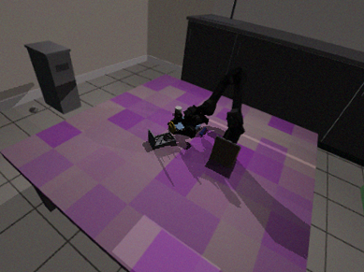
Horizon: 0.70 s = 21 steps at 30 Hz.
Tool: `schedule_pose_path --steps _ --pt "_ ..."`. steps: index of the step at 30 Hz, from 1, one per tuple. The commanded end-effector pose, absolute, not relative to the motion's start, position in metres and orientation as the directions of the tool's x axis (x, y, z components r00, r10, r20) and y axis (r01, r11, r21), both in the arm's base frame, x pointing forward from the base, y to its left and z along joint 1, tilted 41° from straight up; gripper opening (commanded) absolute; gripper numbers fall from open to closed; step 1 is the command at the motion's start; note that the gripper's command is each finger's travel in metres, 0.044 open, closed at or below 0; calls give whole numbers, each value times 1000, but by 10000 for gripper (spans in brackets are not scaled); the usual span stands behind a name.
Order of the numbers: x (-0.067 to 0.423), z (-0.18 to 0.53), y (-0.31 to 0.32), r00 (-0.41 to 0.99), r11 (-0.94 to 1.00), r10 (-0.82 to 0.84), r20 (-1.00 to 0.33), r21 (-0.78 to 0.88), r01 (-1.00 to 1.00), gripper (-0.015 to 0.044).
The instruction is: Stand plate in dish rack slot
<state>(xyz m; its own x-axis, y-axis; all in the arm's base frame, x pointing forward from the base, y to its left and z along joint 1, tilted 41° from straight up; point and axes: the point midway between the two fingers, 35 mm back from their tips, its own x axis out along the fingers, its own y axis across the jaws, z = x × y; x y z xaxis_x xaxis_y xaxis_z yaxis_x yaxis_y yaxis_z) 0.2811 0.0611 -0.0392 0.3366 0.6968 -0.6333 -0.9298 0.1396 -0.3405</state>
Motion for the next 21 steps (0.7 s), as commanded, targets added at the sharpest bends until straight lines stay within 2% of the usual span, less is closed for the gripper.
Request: schedule_pose_path --steps 1,21 --pt "280 -43 65 334 143 696 -636 -333 -932 0" --pt "284 -57 80 337 135 700 -630 -346 -928 0"
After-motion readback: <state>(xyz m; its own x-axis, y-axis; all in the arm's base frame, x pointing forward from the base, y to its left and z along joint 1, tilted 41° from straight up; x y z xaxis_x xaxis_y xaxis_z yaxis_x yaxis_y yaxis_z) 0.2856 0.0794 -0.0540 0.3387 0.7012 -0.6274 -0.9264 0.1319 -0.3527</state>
